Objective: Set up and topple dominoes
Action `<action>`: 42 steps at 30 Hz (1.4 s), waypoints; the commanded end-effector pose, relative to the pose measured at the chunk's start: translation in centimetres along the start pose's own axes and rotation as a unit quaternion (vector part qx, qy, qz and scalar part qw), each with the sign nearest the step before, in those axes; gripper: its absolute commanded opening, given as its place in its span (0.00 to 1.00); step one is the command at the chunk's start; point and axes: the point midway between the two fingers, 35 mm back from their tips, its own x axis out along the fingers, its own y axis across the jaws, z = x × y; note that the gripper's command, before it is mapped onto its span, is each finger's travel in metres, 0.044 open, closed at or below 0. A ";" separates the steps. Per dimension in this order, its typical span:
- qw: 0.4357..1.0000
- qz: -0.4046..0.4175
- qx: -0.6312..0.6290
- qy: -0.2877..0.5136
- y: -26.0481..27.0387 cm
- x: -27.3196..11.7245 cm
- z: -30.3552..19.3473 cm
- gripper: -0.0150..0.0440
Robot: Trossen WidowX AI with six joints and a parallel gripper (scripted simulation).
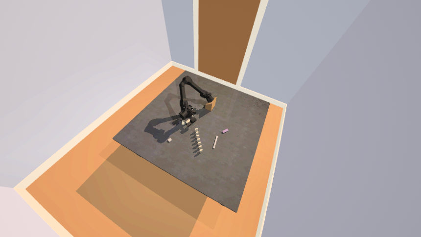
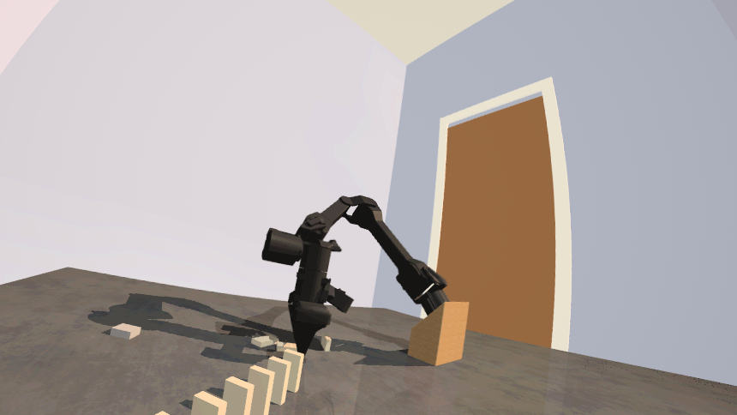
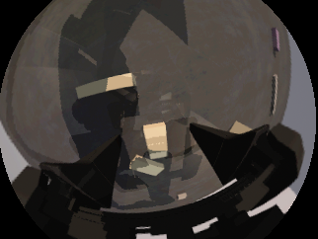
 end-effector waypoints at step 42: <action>1.000 0.001 -0.005 -0.004 0.3 -14.6 -0.7 0.44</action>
